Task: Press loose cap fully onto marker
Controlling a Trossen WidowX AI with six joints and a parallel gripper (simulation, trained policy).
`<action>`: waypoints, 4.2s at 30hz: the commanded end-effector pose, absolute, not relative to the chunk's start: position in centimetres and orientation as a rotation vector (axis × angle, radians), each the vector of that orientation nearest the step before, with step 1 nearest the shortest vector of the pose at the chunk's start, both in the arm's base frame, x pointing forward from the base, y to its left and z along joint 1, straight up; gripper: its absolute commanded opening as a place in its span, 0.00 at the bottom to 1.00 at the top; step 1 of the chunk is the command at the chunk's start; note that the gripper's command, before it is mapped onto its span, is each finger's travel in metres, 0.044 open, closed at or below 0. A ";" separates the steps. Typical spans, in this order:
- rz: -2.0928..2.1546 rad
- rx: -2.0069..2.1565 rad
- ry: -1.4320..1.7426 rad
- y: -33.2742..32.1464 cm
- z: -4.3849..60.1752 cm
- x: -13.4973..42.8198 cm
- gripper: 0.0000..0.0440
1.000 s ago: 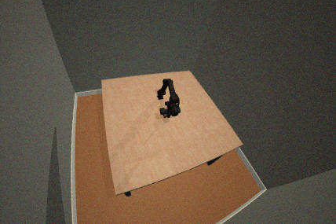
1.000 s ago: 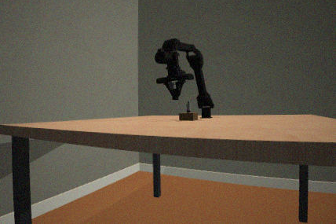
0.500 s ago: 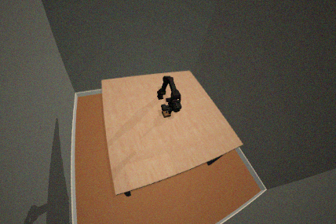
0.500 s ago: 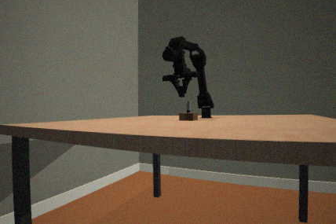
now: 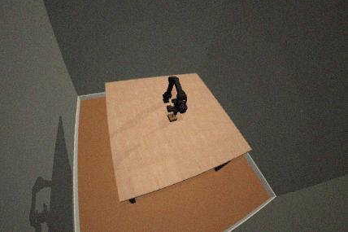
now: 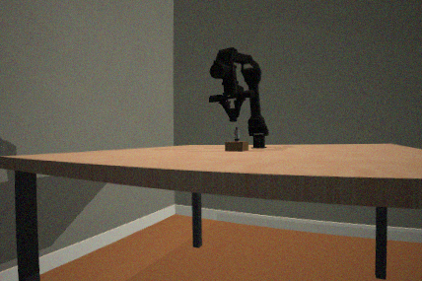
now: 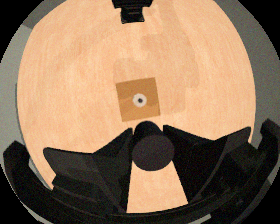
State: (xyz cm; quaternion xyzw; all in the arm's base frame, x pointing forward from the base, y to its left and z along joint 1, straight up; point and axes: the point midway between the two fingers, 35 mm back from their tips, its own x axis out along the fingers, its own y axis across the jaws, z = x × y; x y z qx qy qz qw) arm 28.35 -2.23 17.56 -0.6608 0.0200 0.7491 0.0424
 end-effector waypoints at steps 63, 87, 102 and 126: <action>2.348 -1.981 0.022 -2.1 9.4 24.2 0.15; 2.366 -2.040 0.026 -3.0 8.6 23.9 0.24; 2.361 -2.093 0.026 -3.5 8.5 24.3 0.28; 2.354 -2.196 0.015 -4.1 9.0 24.7 0.39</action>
